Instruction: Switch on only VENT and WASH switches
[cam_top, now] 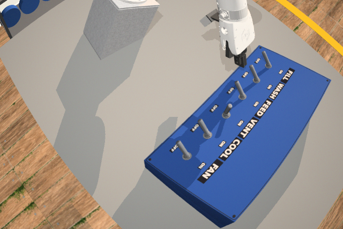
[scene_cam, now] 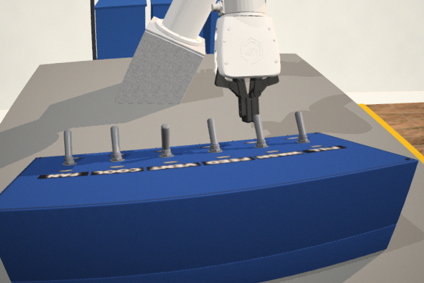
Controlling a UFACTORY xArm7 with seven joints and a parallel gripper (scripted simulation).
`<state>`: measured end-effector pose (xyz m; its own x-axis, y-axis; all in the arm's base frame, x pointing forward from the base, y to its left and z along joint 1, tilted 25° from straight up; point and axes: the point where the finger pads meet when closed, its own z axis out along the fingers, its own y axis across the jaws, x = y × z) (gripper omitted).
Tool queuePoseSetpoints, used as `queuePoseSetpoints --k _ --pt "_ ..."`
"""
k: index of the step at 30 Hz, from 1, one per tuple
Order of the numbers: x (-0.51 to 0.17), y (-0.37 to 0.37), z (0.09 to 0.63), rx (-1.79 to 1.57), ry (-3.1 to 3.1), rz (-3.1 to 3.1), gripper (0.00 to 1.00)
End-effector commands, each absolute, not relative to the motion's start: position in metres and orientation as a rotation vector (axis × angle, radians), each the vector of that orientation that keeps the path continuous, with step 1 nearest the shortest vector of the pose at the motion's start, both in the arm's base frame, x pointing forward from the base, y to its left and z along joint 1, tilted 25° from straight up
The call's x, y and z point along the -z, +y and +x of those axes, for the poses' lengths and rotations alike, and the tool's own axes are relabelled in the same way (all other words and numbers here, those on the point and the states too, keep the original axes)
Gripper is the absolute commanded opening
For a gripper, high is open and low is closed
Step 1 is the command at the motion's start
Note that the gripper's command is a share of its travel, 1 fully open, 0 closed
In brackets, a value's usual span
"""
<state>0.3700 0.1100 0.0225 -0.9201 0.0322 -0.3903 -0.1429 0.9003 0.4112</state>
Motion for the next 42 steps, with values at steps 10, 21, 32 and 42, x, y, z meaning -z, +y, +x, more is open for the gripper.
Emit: queuePoseSetpoints --k 10,21,32,42 --pt "-0.023 0.109 0.371 -0.619 2.669 -0.08 0.0" --pt "-0.024 0.109 0.372 -0.618 2.669 -0.08 0.0" --pt "-0.025 0.109 0.376 -0.618 2.669 -0.08 0.0" --pt "-0.028 0.109 0.382 -0.618 2.669 -0.08 0.0"
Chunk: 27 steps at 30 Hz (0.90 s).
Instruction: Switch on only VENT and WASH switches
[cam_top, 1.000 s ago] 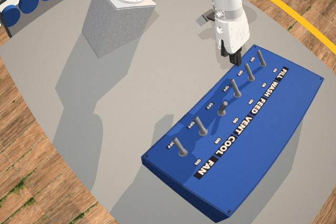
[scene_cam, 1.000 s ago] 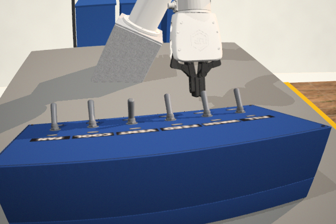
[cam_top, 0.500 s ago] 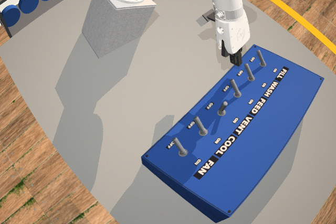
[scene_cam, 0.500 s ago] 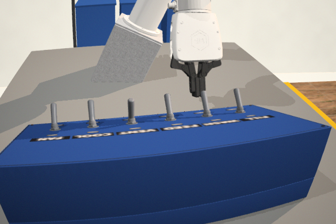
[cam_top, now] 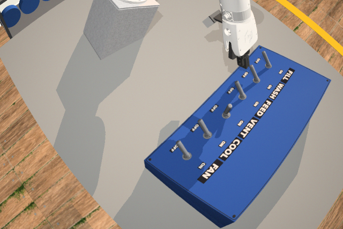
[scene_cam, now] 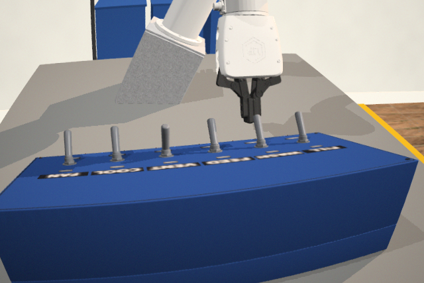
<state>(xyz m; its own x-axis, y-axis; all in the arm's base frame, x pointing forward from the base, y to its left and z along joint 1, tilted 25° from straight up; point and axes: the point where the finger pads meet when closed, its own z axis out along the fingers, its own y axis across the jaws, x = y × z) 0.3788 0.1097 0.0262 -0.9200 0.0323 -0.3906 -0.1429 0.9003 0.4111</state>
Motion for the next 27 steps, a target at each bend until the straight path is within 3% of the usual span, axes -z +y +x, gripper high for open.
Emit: queuePoseSetpoints --k 1,27 --pt "-0.028 0.109 0.382 -0.618 2.669 -0.08 0.0" --pt "-0.036 0.108 0.401 -0.619 2.669 -0.08 0.0"
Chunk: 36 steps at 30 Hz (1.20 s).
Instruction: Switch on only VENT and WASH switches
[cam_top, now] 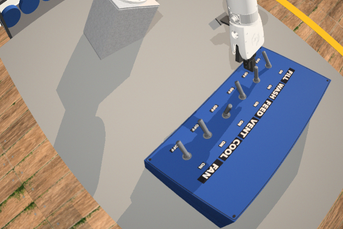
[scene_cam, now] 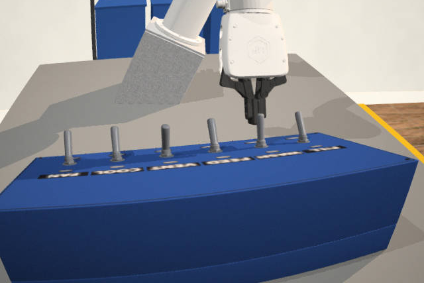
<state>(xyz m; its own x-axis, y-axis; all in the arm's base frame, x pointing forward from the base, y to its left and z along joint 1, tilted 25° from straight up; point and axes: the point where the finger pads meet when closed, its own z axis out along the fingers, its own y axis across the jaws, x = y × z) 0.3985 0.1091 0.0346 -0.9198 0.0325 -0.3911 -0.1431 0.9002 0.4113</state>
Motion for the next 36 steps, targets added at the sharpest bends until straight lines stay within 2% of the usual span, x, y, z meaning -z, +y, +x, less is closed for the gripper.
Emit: queuePoseSetpoints --k 1,36 --pt "-0.0364 0.1083 0.4018 -0.619 2.669 -0.08 0.0" --pt "-0.0381 0.1082 0.4058 -0.619 2.669 -0.08 0.0"
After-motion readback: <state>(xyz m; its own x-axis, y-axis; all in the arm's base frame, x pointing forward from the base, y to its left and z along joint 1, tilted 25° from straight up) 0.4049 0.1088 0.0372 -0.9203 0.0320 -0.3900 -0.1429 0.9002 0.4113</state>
